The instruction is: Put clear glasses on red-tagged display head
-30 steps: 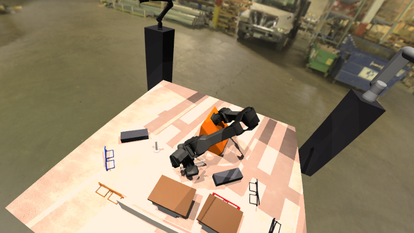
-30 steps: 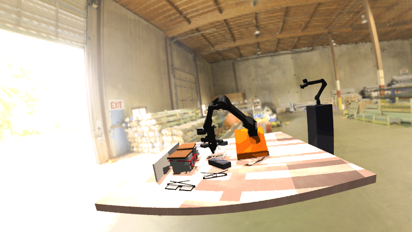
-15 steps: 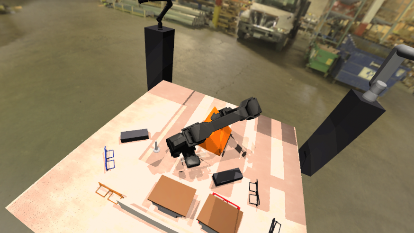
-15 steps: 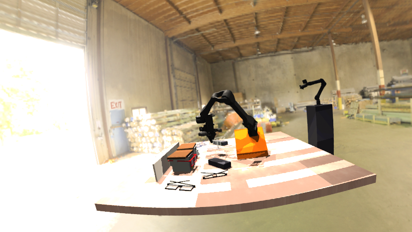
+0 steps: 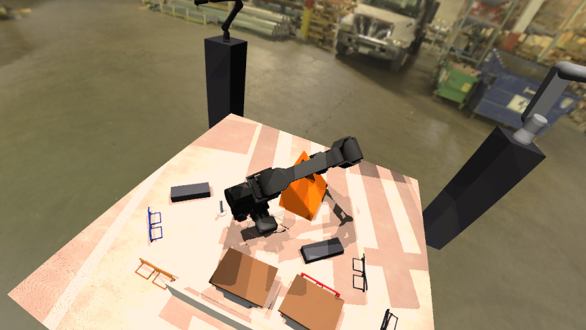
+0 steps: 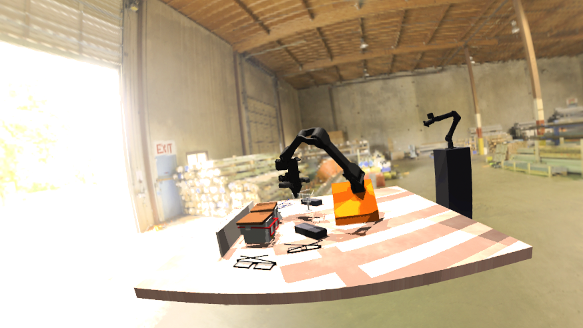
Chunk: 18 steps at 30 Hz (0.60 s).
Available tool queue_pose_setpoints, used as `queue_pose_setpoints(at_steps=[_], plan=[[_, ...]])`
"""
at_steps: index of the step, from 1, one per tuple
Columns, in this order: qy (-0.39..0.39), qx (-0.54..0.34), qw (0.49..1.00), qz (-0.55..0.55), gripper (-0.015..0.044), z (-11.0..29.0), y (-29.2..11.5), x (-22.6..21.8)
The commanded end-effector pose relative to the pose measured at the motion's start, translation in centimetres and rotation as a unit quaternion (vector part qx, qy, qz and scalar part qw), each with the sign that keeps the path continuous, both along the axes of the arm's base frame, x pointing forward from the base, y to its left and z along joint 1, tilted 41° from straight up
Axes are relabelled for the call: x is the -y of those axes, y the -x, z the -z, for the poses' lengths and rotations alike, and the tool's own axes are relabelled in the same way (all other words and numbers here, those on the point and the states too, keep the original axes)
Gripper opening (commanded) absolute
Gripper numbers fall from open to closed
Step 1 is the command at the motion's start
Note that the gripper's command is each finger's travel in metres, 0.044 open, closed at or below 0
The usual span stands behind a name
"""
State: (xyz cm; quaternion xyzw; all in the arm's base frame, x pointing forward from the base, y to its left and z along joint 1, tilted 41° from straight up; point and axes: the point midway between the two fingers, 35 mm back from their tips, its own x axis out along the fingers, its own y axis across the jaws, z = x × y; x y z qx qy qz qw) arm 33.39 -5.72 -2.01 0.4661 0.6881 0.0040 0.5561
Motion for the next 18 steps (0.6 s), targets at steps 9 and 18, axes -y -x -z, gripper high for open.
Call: queue_pose_setpoints(at_steps=[9, 18], plan=[[0.008, 0.045, 0.997, -0.058, 0.0000, 3.1, -1.7, 4.2], [0.012, 0.083, 0.991, -0.103, 0.0000, 5.7, -2.5, 7.3]])
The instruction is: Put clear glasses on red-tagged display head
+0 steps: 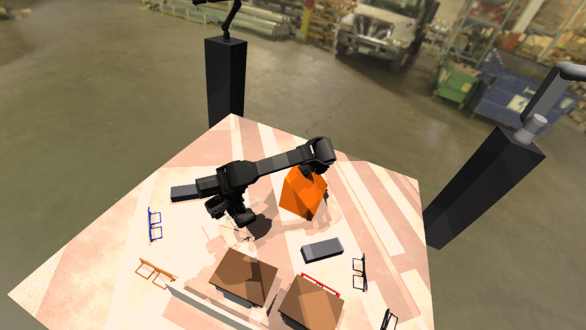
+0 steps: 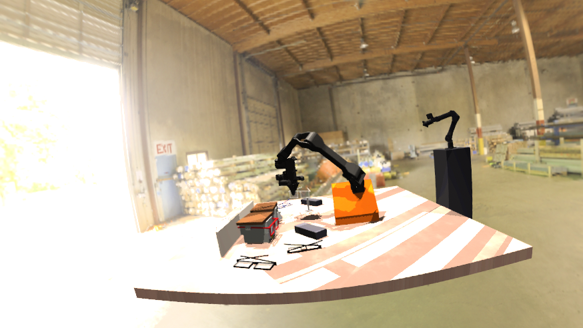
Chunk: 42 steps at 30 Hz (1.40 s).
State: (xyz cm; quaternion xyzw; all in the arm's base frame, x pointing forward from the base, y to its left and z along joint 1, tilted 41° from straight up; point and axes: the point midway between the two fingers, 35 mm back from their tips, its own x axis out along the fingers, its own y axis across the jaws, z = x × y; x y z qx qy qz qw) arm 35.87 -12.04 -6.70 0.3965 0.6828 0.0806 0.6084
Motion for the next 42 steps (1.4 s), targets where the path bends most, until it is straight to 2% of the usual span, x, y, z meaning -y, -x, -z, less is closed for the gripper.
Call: queue_pose_setpoints(at_steps=[1, 16, 28, 42], plan=[[0.002, 0.012, 1.000, -0.020, 0.0000, 1.3, 0.0, 1.3], [0.005, 0.060, 0.995, -0.078, 0.0000, 5.0, -0.1, 5.0], [0.004, 0.061, 0.995, -0.078, 0.0000, 9.5, -0.4, 1.2], [0.004, 0.061, 0.995, -0.078, 0.0000, 9.4, -1.3, 0.8]])
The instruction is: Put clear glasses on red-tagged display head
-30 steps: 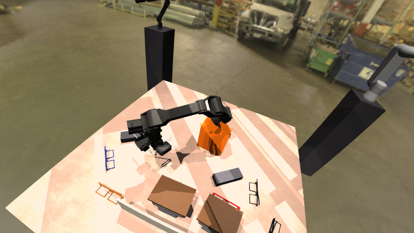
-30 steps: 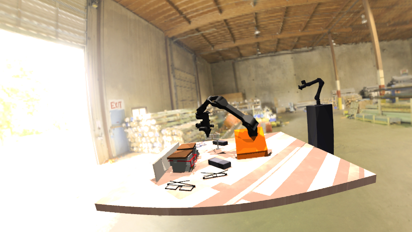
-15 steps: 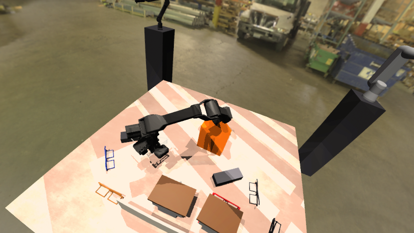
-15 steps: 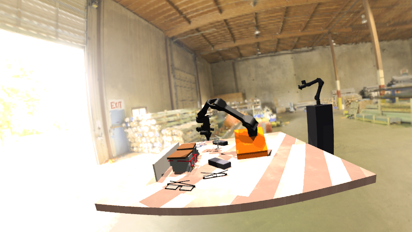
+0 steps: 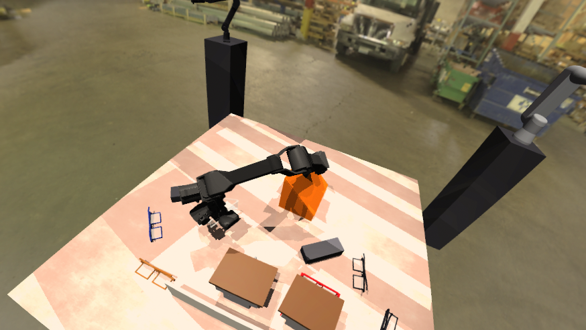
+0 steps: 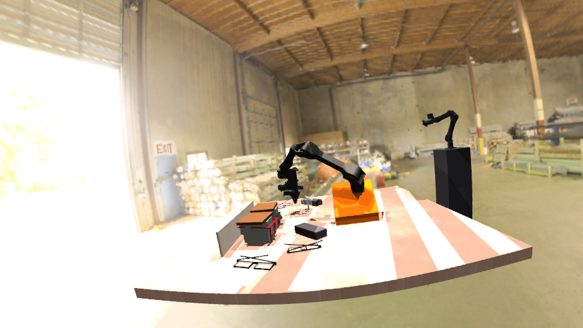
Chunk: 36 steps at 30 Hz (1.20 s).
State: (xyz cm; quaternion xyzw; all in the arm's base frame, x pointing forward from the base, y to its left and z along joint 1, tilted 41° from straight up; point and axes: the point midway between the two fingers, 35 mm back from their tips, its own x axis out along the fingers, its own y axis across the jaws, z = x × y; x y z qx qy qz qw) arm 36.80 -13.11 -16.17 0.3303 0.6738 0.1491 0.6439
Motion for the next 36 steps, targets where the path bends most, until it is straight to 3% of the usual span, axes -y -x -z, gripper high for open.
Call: queue_pose_setpoints(at_steps=[1, 36], plan=[[-0.003, -0.001, 1.000, 0.002, 0.0000, -0.1, -0.4, -0.2], [-0.004, -0.001, 1.000, 0.002, 0.0000, -0.6, -2.0, -0.6]])
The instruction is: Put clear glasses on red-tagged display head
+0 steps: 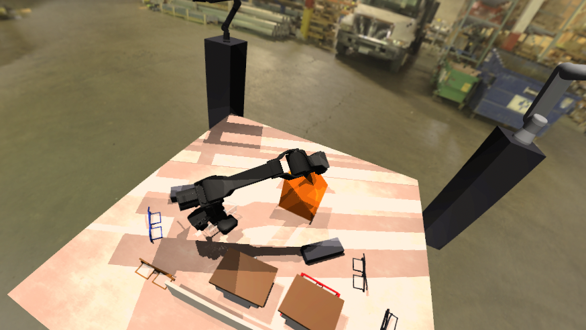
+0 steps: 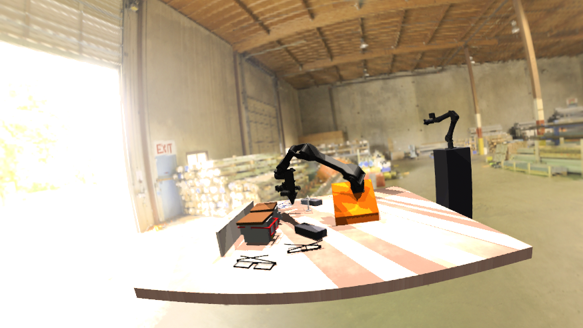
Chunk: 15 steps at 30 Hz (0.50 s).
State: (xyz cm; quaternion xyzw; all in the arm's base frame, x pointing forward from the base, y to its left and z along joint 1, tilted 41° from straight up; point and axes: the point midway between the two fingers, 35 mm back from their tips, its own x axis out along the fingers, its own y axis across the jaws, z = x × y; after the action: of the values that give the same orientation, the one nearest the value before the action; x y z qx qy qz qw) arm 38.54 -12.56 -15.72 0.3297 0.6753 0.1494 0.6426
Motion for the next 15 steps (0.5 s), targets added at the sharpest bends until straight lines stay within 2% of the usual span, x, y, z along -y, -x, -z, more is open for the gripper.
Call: queue_pose_setpoints(at_steps=[1, 15], plan=[[-0.004, 0.001, 1.000, 0.003, 0.0000, -0.13, -0.34, -0.10], [-0.004, 0.001, 1.000, 0.003, 0.0000, -0.22, -0.93, -0.16]])
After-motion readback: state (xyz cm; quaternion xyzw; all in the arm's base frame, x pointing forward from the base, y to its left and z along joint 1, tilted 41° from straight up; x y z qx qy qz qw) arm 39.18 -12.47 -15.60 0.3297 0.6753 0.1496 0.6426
